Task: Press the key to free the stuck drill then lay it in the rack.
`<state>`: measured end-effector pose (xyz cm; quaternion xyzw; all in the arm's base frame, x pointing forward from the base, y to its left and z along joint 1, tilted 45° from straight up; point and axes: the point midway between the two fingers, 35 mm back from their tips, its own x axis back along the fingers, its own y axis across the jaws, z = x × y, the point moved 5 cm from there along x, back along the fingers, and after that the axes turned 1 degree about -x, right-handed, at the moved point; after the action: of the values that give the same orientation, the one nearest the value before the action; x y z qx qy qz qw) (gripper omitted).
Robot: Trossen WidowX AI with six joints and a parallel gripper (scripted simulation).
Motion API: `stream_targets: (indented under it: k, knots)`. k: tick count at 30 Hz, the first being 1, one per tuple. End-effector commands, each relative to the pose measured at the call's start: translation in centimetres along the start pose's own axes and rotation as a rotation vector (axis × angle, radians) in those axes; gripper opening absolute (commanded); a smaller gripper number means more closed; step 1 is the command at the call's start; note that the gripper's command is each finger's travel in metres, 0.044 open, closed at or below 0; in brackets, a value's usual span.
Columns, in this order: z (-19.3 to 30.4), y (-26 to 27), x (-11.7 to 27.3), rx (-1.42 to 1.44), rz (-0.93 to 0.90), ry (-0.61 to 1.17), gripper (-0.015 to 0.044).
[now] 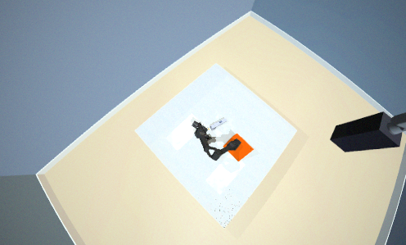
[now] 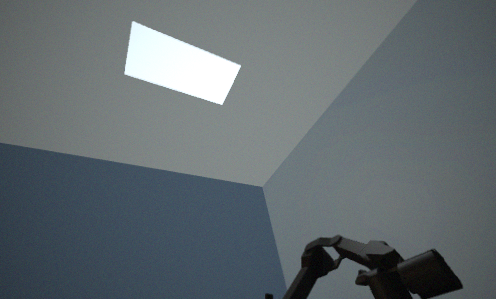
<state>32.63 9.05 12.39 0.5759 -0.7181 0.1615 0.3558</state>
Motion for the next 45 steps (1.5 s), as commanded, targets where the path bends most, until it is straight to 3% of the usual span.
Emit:
stream_targets:
  k: [1,45]
  knots:
    - [0.0,0.0,0.3,0.007,0.003,0.002,0.0000]
    - [0.7,0.0,2.9,0.007,0.003,0.004,0.0000]
